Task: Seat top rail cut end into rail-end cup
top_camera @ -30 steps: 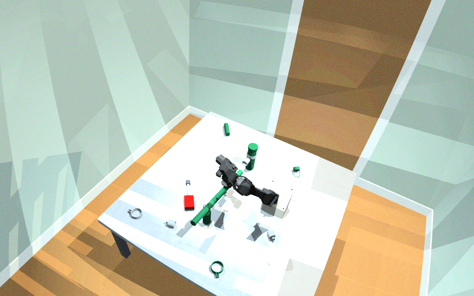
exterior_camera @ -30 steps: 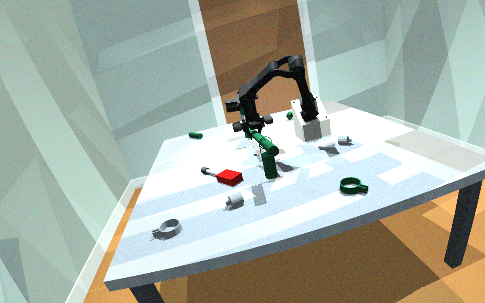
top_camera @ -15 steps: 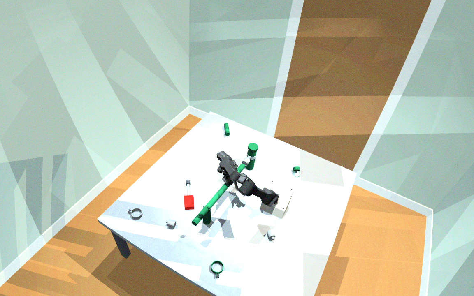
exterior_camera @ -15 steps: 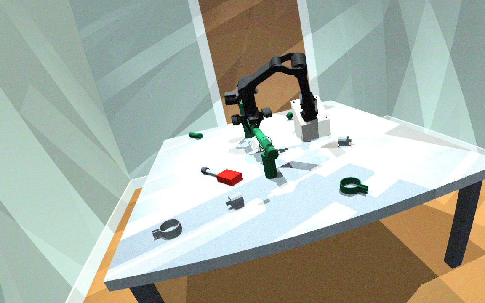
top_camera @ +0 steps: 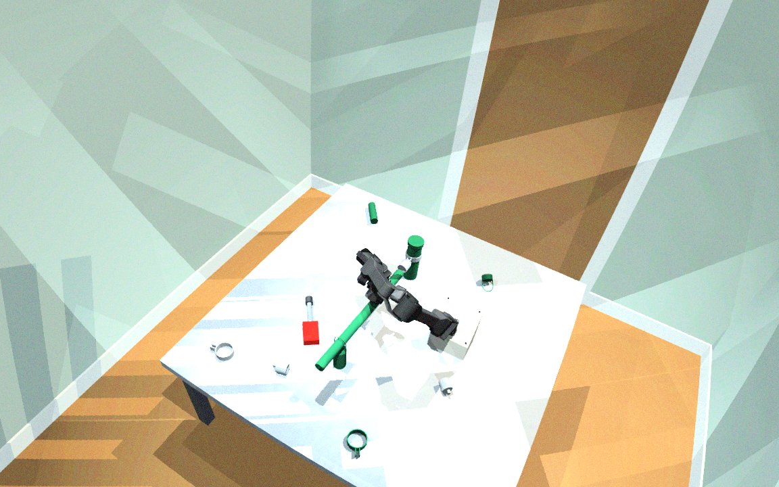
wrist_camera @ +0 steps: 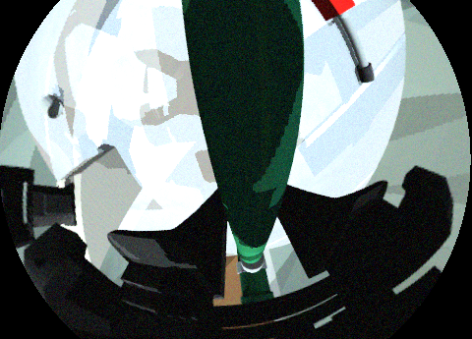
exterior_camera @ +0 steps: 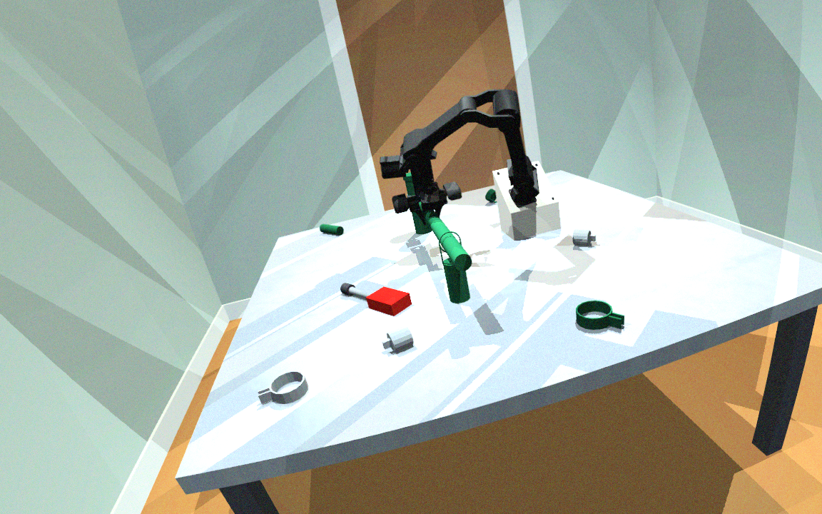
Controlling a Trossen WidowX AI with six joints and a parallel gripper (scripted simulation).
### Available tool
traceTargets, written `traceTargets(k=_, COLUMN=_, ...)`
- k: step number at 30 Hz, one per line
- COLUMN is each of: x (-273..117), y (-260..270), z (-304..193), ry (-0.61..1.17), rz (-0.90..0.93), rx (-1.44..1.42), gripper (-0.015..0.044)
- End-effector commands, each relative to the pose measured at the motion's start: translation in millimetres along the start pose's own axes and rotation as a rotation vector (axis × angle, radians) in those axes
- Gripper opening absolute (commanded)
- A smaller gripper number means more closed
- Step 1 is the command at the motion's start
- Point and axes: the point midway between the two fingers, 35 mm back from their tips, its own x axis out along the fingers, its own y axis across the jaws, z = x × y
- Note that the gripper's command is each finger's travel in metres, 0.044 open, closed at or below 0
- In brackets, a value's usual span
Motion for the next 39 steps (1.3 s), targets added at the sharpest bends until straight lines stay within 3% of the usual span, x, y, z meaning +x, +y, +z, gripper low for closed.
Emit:
traceTargets(k=1, x=-2.7, y=-1.3, z=-2.6, ry=0.001, rz=-0.005, rx=-0.001, gripper=0.0000)
traceTargets(k=39, x=2.1, y=-2.3, z=-25.7, ry=-0.008, rz=0.006, rx=-0.005, gripper=0.0000)
